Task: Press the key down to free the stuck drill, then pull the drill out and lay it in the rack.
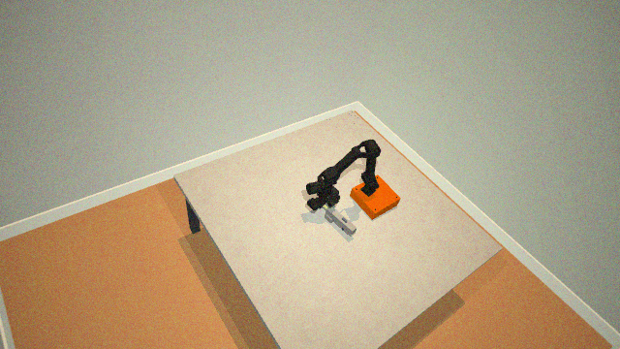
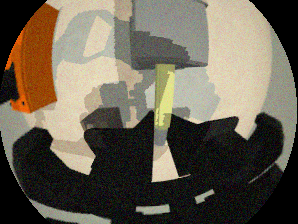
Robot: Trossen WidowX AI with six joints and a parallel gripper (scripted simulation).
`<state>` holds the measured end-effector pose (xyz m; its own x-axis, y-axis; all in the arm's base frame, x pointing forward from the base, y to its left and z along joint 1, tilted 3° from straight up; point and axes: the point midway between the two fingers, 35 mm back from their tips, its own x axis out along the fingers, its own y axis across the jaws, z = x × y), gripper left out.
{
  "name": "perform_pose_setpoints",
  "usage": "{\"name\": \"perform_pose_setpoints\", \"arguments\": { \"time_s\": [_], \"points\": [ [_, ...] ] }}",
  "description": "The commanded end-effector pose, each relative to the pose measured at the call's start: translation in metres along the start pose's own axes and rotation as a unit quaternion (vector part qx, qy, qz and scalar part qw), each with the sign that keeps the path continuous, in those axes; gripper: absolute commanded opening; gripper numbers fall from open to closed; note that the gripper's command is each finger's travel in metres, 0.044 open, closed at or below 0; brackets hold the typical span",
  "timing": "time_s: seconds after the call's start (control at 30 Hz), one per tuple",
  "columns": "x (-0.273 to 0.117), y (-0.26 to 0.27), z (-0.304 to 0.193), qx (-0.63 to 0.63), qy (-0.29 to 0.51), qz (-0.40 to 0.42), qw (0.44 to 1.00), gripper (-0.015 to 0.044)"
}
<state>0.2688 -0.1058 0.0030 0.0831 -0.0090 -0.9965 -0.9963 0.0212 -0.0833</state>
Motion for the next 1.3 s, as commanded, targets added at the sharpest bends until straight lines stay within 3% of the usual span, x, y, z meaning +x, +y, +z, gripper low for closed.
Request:
{"name": "perform_pose_setpoints", "arguments": {
  "time_s": [0.0, 1.27],
  "points": [
    [0.0, -0.001, -0.004, 0.0, 0.0, -0.001, 1.0, 0.0],
    [0.002, -0.003, -0.059, -0.001, 0.002, -0.001, 1.0, 0.0]
  ]
}}
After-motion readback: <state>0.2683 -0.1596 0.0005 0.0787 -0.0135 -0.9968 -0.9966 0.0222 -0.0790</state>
